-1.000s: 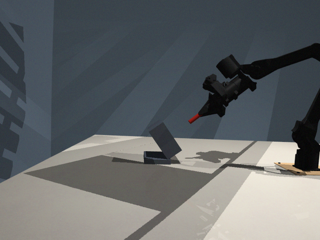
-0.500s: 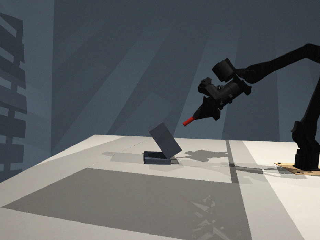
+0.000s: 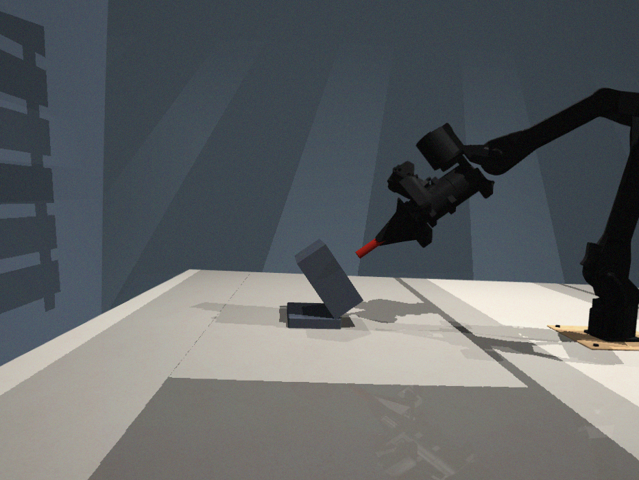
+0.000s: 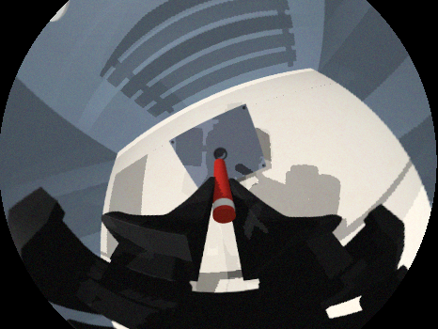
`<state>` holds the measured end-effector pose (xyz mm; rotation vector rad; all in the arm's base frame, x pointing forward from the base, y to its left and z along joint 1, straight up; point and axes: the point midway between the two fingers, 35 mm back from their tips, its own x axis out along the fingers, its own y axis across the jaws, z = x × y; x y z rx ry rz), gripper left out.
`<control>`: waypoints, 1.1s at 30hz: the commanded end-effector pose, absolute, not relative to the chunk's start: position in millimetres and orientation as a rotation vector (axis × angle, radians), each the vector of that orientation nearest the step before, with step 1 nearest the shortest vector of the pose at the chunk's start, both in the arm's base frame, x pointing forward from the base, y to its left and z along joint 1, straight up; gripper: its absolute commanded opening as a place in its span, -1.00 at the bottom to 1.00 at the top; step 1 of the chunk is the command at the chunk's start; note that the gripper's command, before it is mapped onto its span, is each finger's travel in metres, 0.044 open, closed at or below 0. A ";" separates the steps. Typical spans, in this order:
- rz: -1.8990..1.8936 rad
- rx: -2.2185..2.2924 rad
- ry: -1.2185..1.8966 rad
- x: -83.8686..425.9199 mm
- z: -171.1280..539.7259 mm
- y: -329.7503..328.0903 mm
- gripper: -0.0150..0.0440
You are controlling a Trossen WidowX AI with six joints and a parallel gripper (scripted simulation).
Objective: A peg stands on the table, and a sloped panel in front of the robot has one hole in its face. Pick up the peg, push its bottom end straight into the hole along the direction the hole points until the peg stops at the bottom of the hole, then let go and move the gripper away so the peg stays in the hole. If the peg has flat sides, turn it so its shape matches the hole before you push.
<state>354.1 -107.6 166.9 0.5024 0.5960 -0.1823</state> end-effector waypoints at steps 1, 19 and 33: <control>-0.187 0.502 0.592 356.9 164.4 -109.0 -0.49; -0.186 0.497 0.587 371.2 153.8 -109.5 -0.49; -0.182 0.495 0.588 374.3 151.2 -109.0 -0.49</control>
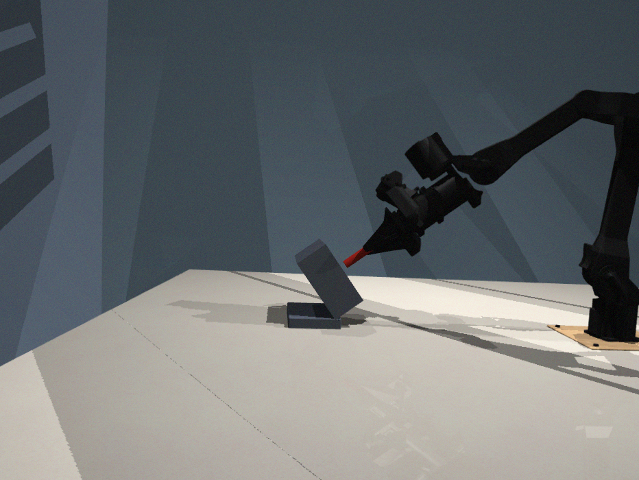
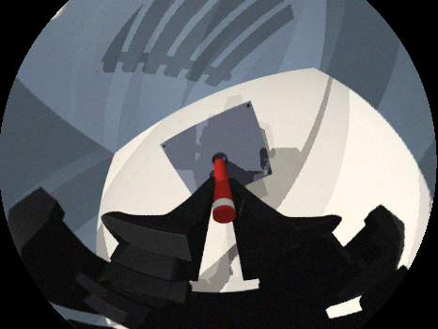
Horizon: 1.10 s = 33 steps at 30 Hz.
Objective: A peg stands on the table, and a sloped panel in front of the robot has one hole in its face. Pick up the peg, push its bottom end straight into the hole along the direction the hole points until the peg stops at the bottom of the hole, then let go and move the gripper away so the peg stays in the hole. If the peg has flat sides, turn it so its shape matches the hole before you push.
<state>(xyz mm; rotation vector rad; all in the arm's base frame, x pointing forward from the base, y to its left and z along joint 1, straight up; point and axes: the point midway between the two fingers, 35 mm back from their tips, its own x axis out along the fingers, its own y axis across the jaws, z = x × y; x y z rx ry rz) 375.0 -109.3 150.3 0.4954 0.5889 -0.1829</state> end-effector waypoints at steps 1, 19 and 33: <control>-0.182 0.495 0.588 374.3 151.2 -109.0 -0.49; -0.182 0.495 0.588 378.6 149.0 -110.0 -0.49; -0.182 0.495 0.587 386.0 143.9 -111.2 -0.49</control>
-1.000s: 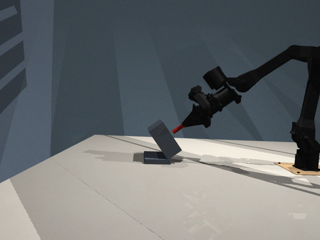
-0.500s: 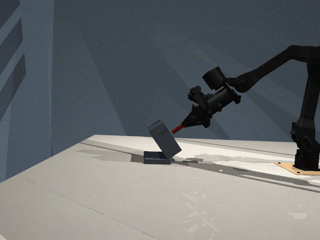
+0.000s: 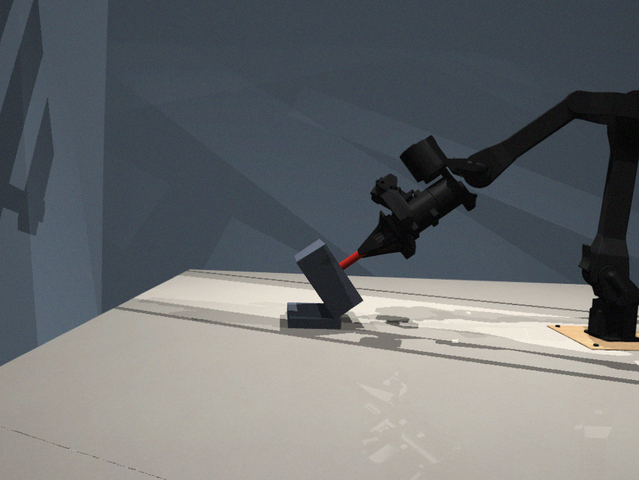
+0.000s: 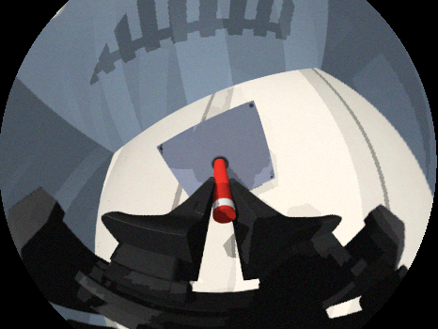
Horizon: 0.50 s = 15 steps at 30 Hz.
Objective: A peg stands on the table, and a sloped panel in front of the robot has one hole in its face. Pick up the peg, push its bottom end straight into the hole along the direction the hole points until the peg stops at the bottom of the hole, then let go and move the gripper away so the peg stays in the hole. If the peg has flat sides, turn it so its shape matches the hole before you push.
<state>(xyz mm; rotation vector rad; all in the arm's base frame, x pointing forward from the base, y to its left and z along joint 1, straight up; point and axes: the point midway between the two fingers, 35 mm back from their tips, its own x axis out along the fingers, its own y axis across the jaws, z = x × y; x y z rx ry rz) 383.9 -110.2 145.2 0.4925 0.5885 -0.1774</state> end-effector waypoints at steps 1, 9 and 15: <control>-0.182 0.495 0.587 386.5 143.5 -111.2 -0.49; -0.182 0.495 0.587 391.0 140.4 -111.6 -0.49; -0.182 0.495 0.586 394.4 138.1 -111.8 -0.49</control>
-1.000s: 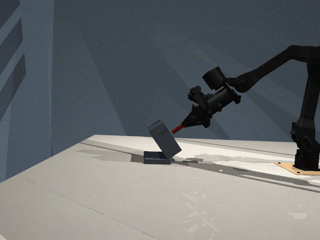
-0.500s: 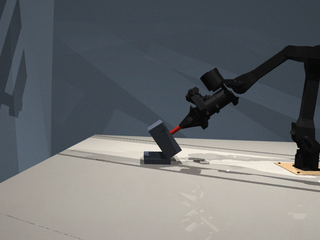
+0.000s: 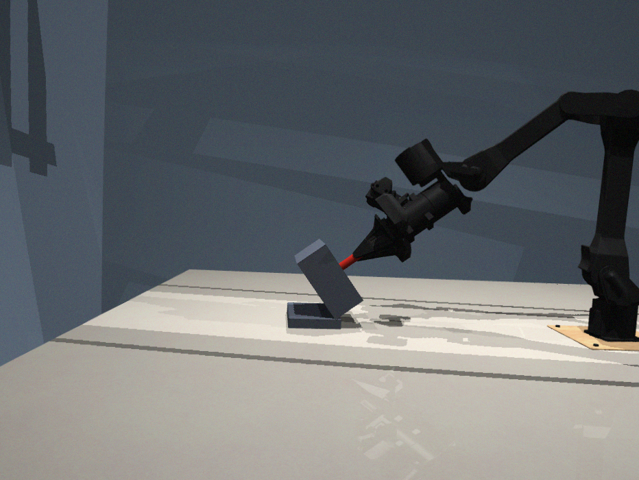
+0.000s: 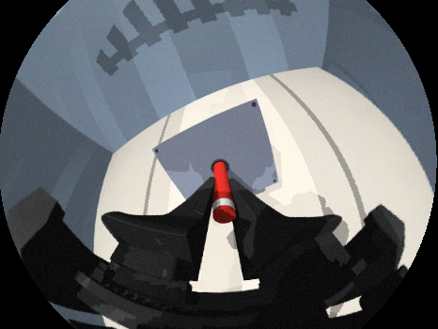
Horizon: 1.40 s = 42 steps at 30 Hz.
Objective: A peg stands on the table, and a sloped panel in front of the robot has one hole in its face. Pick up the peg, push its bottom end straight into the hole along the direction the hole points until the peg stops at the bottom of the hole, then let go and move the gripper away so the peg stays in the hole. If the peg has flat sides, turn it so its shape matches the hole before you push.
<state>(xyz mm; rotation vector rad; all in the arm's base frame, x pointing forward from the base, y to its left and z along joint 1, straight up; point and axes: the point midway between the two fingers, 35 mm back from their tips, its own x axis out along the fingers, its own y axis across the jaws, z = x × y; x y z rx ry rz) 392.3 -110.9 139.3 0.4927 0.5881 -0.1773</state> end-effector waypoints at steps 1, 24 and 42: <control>-0.182 0.495 0.586 395.0 137.7 -111.8 -0.49; -0.181 0.495 0.586 404.6 131.6 -112.2 -0.49; -0.177 0.493 0.588 403.6 131.7 -111.5 0.40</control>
